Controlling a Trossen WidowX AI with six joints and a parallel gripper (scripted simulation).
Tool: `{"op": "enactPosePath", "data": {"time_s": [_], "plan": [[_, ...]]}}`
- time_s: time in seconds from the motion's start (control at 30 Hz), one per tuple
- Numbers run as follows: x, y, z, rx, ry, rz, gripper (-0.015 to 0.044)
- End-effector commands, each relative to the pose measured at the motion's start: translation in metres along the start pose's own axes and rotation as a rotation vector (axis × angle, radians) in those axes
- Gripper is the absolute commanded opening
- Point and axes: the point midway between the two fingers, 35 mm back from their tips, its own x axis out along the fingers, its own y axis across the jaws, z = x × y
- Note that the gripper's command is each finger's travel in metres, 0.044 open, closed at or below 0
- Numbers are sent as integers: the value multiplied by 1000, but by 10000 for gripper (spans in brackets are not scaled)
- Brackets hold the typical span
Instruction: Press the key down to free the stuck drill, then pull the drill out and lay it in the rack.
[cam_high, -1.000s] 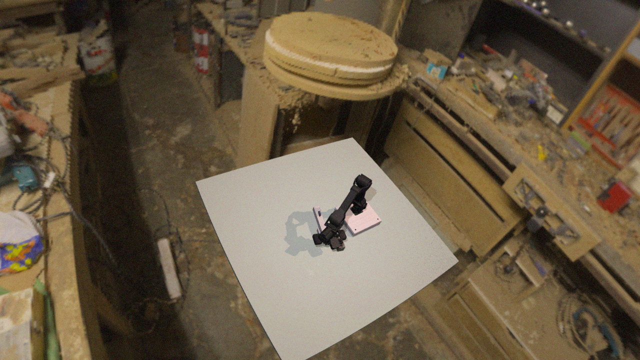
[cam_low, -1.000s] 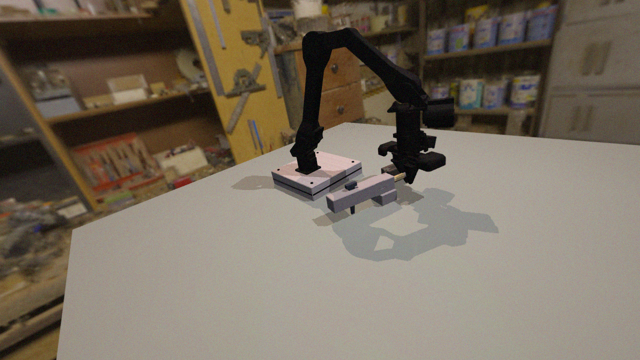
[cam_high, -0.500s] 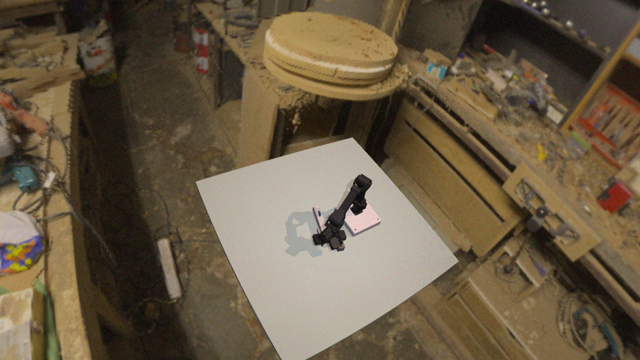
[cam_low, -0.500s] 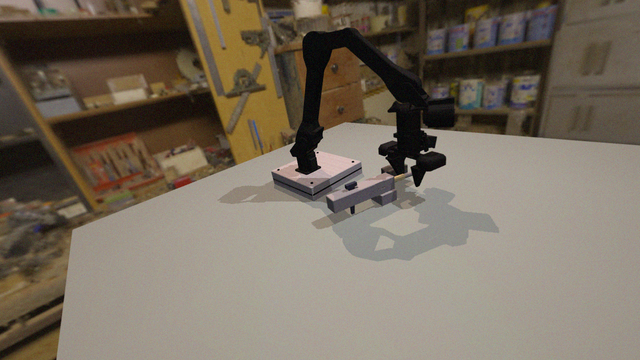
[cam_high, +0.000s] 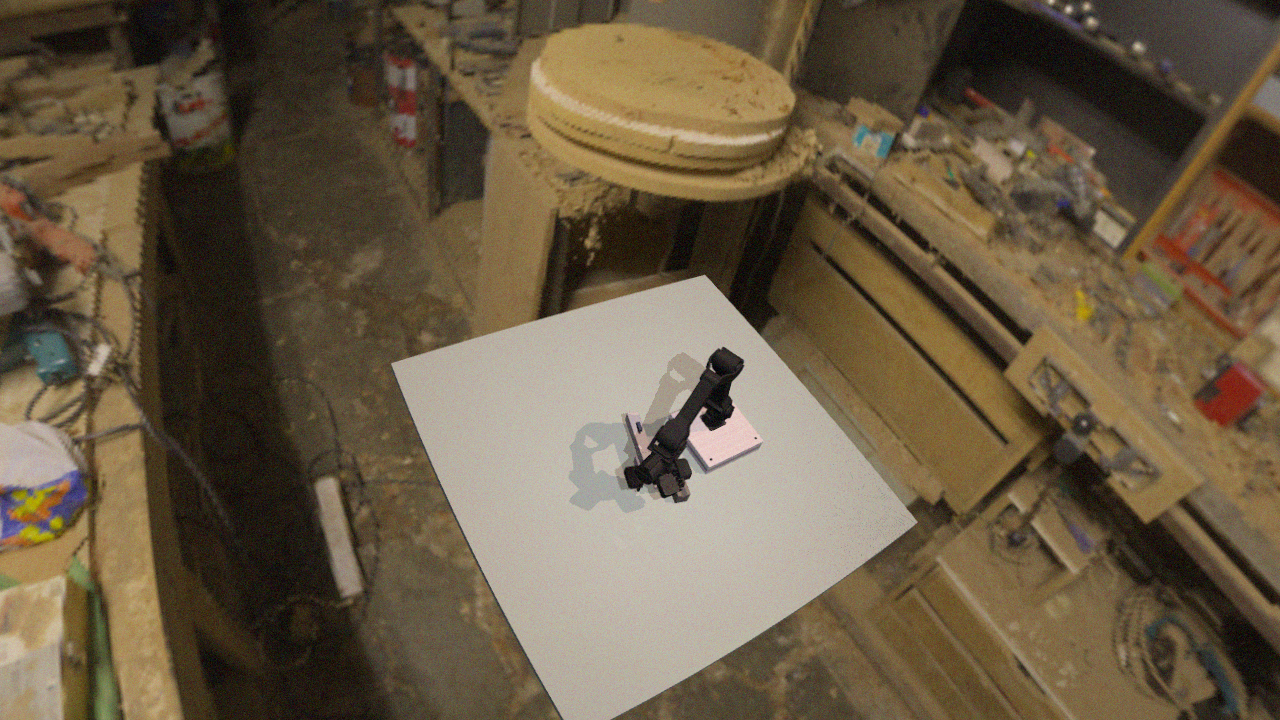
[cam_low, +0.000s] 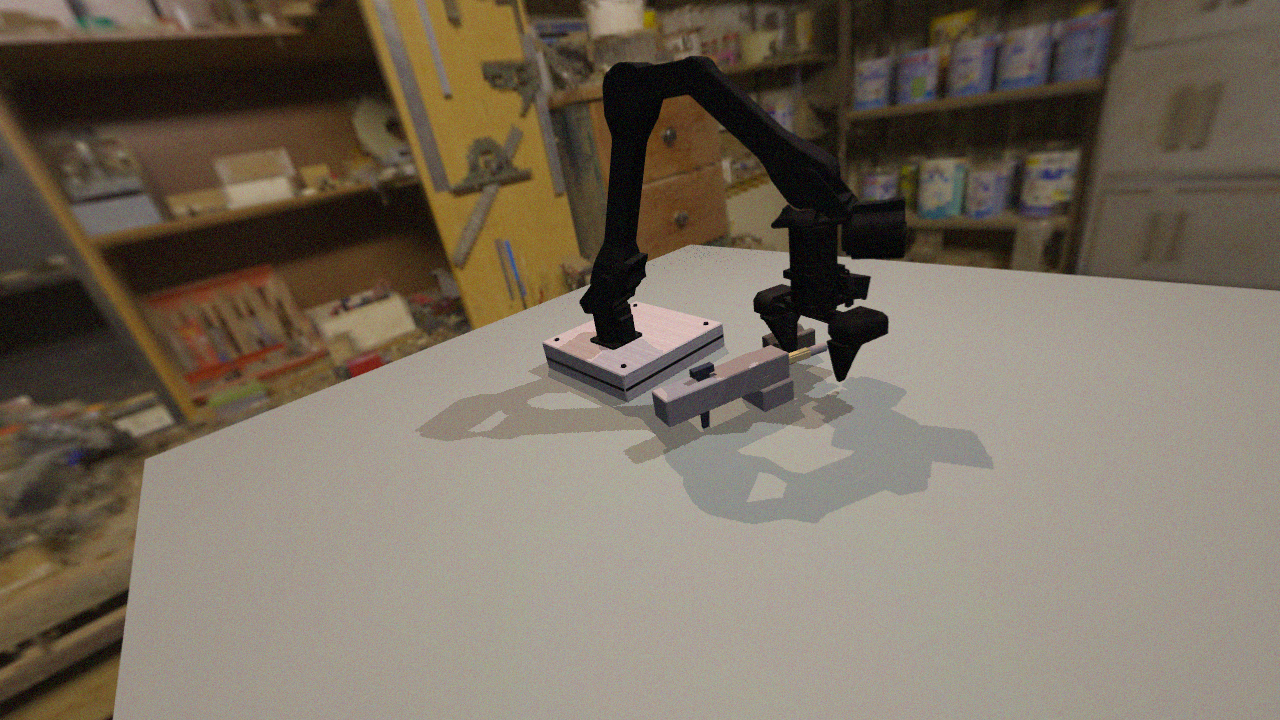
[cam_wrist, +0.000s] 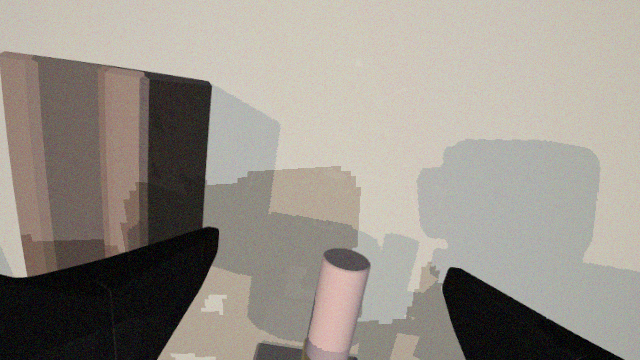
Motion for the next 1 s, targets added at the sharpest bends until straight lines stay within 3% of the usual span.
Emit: {"op": "enactPosePath", "data": {"time_s": [0.0, 0.53, 0.97], "plan": [[1, 0, -3, -3, 0, 1, 440], [4, 0, -9, -3, 0, 1, 440], [3, -1, -7, 0, 0, -2, 99]]}}
